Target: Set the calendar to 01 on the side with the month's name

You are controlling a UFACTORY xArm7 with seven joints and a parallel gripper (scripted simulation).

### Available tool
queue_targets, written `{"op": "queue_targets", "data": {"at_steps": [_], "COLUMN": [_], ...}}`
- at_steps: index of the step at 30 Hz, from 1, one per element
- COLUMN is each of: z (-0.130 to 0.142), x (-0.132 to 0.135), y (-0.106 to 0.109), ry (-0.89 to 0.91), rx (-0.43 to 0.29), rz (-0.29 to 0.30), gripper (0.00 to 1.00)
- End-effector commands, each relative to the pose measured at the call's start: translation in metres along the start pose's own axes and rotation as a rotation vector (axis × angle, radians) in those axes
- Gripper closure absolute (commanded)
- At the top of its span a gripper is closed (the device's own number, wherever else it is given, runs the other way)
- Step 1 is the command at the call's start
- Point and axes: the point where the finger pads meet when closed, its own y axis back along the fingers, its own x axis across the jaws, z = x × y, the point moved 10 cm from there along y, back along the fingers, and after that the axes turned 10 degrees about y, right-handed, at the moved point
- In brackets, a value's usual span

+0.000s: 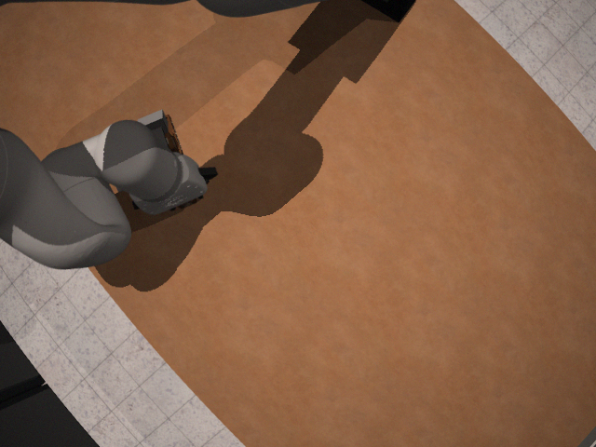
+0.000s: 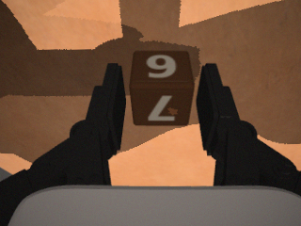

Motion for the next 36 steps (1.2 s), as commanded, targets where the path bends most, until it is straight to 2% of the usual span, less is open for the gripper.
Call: {"op": "queue_targets", "data": {"at_steps": [1,24,25,36], "z": [0.0000,0.0000,0.0000,0.0000], "x": [-0.0002,-0.0002,-0.0002,-0.0002], "y": [0.0002,0.0002,0.0002,0.0002], "ry": [0.000,0.000,0.000,0.000], "rx": [0.000,0.000,0.000,0.000], "rz": [0.000,0.000,0.000,0.000], "gripper": [0.51,0.51,0.71,0.71]}}
